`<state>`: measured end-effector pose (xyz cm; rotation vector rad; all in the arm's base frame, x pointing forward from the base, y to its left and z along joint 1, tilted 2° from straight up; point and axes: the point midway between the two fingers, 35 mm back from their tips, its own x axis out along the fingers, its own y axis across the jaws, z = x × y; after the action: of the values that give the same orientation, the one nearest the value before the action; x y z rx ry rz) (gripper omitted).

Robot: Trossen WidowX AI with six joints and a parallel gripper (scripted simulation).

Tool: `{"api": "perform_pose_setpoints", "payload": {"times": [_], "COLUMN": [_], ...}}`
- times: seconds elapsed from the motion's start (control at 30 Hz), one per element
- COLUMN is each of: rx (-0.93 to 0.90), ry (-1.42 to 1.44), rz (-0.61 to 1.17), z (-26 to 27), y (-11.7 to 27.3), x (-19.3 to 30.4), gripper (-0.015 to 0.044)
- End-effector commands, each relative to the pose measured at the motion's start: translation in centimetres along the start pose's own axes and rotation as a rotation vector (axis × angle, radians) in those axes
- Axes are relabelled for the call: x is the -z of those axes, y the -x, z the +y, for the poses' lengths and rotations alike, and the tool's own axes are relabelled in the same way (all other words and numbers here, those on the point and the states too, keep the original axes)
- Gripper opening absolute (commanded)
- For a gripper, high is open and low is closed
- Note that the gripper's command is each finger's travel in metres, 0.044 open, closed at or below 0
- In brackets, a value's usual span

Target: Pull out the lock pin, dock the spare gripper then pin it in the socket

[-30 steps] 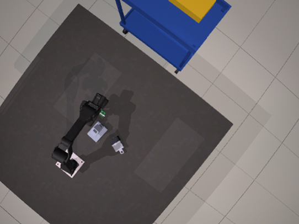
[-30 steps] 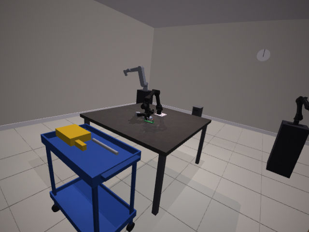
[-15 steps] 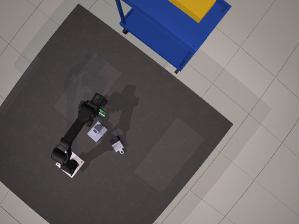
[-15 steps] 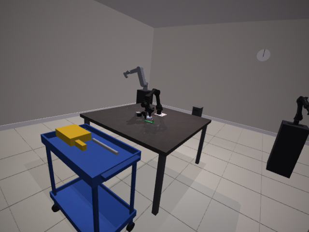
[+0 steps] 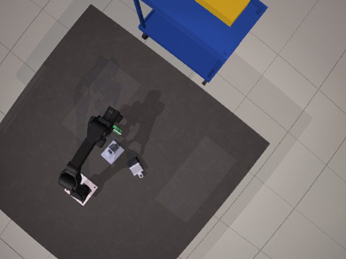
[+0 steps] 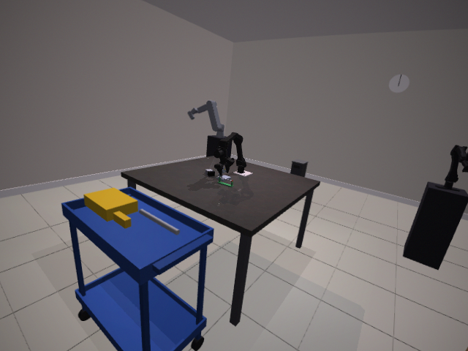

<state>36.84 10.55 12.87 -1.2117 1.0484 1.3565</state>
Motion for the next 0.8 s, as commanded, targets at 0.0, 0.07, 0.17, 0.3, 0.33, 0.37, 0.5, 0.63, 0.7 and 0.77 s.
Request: {"api": "perform_pose_setpoints", "payload": {"times": [0.0,0.07,0.17,0.3,0.33,0.37,0.5,0.63,0.7,0.77], "rx": [0.000,-0.001,-0.003,-0.005,-0.006,-0.004,0.014,0.044,0.059,0.064], "ry": [0.000,0.000,0.000,-0.001,-0.001,-0.001,-0.006,-0.015,-0.019,-0.020], "rz": [0.000,0.000,0.000,0.001,0.001,0.000,-0.003,-0.008,-0.011,-0.012], "z": [0.1,0.1,0.2,0.3,0.2,0.2,0.3,0.5,0.7,0.8], "y": [1.1,1.6,2.3,3.4,2.6,2.7,4.3,7.0,8.2,8.6], "x": [-0.1,-0.2,-0.3,-0.4,-0.3,-0.3,-0.5,-0.8,-0.9,-1.0], "gripper": [0.0440,0.0440,0.0440,0.0440,0.0440,0.0440,0.0440,0.0440,0.0440,0.0440]}}
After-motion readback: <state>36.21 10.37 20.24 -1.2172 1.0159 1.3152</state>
